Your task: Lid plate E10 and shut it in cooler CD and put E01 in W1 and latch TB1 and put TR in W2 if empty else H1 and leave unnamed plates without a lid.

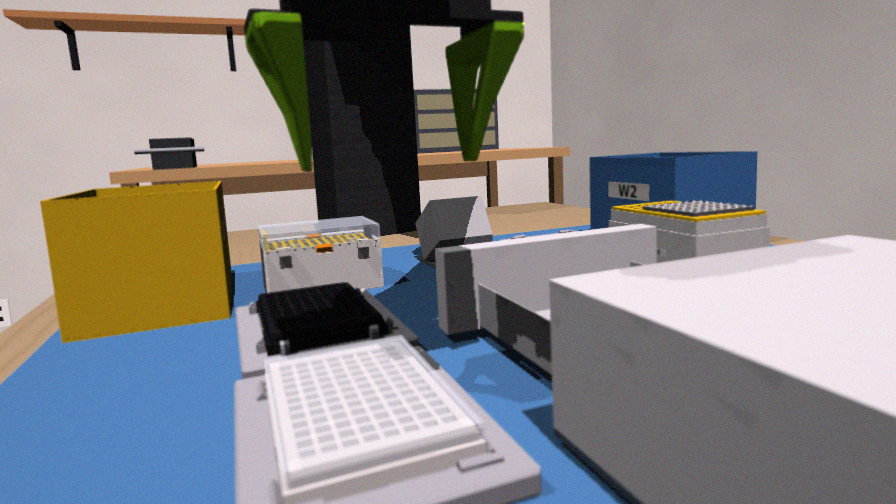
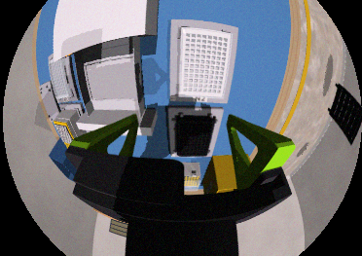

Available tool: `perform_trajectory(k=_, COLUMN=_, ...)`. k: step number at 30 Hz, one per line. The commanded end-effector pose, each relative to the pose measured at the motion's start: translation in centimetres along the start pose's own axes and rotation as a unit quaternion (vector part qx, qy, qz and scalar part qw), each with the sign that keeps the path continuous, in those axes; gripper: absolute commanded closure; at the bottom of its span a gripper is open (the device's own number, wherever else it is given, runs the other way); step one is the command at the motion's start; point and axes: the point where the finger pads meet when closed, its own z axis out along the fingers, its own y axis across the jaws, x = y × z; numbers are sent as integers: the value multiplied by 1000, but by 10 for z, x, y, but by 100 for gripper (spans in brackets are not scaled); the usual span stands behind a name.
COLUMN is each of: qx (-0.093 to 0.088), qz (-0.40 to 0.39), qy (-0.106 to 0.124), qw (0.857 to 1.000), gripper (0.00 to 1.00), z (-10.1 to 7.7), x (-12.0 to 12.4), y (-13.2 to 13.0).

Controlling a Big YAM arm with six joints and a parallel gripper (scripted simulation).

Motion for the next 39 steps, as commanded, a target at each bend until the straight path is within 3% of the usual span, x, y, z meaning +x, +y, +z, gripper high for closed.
perform_trajectory(k=1, qx=8, qz=27, qy=-5, qw=1000, gripper=0, z=-7, x=-17, y=-22)
perform_trajectory(k=4, qx=8, qz=27, qy=-5, qw=1000, gripper=0, z=-7, x=-19, y=-25)
perform_trajectory(k=5, qx=-4, qz=16, qy=-6, qw=1000, gripper=0, z=-3, x=-28, y=-6)
perform_trajectory(k=8, qx=9, qz=16, qy=-6, qw=1000, gripper=0, z=-8, x=-30, y=-38)
perform_trajectory(k=14, qx=9, qz=16, qy=-7, qw=1000, gripper=0, z=-9, x=-45, y=-55)
perform_trajectory(k=16, qx=8, qz=14, qy=-6, qw=1000, gripper=0, z=-7, x=-45, y=-52)
perform_trajectory(k=17, qx=1, qz=0, qy=-17, qw=1000, gripper=0, z=-15, x=-61, y=-31)
perform_trajectory(k=21, qx=-2, qz=2, qy=-12, qw=1000, gripper=0, z=-15, x=-54, y=-27)
perform_trajectory(k=22, qx=6, qz=12, qy=-13, qw=1000, gripper=0, z=-13, x=-50, y=-41)
perform_trajectory(k=25, qx=11, qz=14, qy=-13, qw=1000, gripper=0, z=-21, x=-50, y=-50)
perform_trajectory(k=32, qx=-1, qz=11, qy=-9, qw=1000, gripper=0, z=7, x=-50, y=-34)
perform_trajectory(k=38, qx=4, qz=14, qy=-15, qw=1000, gripper=0, z=10, x=-52, y=-40)
perform_trajectory(k=39, qx=10, qz=18, qy=-17, qw=1000, gripper=0, z=5, x=-51, y=-51)
